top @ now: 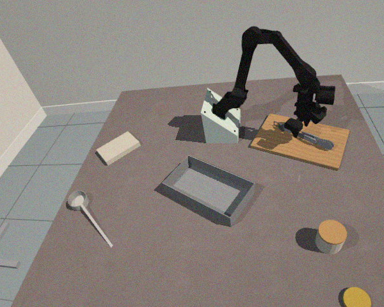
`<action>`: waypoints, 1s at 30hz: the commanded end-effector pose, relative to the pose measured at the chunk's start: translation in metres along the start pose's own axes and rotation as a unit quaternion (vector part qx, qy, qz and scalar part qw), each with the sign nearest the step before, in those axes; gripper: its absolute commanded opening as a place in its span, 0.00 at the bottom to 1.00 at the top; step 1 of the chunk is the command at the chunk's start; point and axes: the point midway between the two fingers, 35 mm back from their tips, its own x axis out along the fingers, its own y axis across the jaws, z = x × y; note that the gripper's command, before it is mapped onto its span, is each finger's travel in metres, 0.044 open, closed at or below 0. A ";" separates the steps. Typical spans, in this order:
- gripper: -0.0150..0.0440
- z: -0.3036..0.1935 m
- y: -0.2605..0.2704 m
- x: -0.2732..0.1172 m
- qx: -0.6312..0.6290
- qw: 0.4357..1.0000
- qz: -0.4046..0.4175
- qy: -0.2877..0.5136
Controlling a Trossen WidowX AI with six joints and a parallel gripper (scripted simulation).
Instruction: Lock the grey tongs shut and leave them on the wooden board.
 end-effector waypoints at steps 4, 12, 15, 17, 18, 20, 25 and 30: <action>1.00 -0.015 0.001 -0.011 0.000 1.000 0.000 0.001; 1.00 -0.088 -0.011 -0.050 0.001 1.000 -0.002 0.003; 1.00 -0.116 -0.021 -0.058 0.002 1.000 -0.002 0.003; 1.00 -0.133 -0.030 -0.062 0.003 1.000 -0.002 0.002; 1.00 -0.140 -0.033 -0.063 0.003 1.000 -0.002 0.002; 1.00 -0.145 -0.036 -0.063 0.003 1.000 -0.002 0.002; 1.00 -0.145 -0.036 -0.068 0.003 1.000 -0.002 0.002; 1.00 -0.145 -0.035 -0.099 0.002 1.000 0.000 0.001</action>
